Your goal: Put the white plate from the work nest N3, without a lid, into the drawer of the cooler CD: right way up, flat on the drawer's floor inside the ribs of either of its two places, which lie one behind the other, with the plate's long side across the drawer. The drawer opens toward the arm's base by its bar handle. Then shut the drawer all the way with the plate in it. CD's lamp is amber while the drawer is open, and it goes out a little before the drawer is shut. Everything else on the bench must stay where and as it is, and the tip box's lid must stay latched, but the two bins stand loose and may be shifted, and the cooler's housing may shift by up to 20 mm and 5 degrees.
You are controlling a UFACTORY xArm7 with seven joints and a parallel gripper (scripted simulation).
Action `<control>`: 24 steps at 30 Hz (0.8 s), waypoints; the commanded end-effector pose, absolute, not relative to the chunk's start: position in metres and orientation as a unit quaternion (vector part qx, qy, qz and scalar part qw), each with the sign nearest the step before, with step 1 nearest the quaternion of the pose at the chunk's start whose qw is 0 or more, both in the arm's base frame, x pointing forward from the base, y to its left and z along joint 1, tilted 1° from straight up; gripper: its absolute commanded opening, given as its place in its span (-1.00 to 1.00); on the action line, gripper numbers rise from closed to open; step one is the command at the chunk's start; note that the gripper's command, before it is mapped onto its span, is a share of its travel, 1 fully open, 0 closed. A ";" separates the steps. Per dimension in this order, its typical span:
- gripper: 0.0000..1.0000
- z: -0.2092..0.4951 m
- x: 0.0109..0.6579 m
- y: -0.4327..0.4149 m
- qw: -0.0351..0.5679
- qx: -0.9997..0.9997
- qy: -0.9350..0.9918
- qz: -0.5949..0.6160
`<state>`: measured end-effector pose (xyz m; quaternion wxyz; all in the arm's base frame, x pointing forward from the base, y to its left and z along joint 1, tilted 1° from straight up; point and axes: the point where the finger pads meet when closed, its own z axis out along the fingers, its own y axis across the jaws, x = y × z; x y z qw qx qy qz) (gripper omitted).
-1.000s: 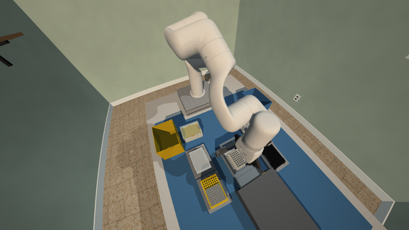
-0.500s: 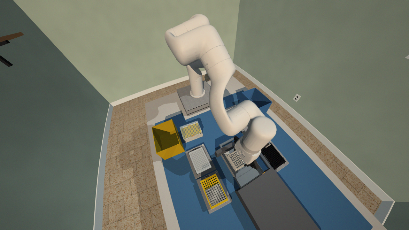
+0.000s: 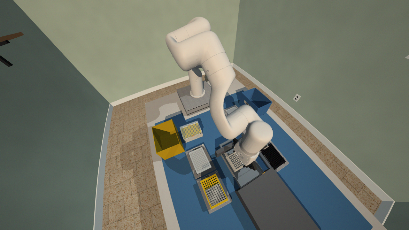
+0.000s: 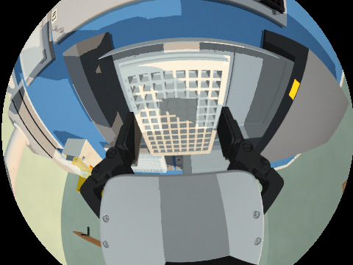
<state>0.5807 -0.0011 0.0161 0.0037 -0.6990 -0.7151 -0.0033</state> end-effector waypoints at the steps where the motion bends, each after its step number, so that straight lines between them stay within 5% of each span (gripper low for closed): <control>1: -1.00 0.014 0.583 -0.001 0.002 -0.699 -0.715 -0.005; 24: -1.00 -0.008 0.583 -0.001 0.002 -0.699 -0.715 -0.005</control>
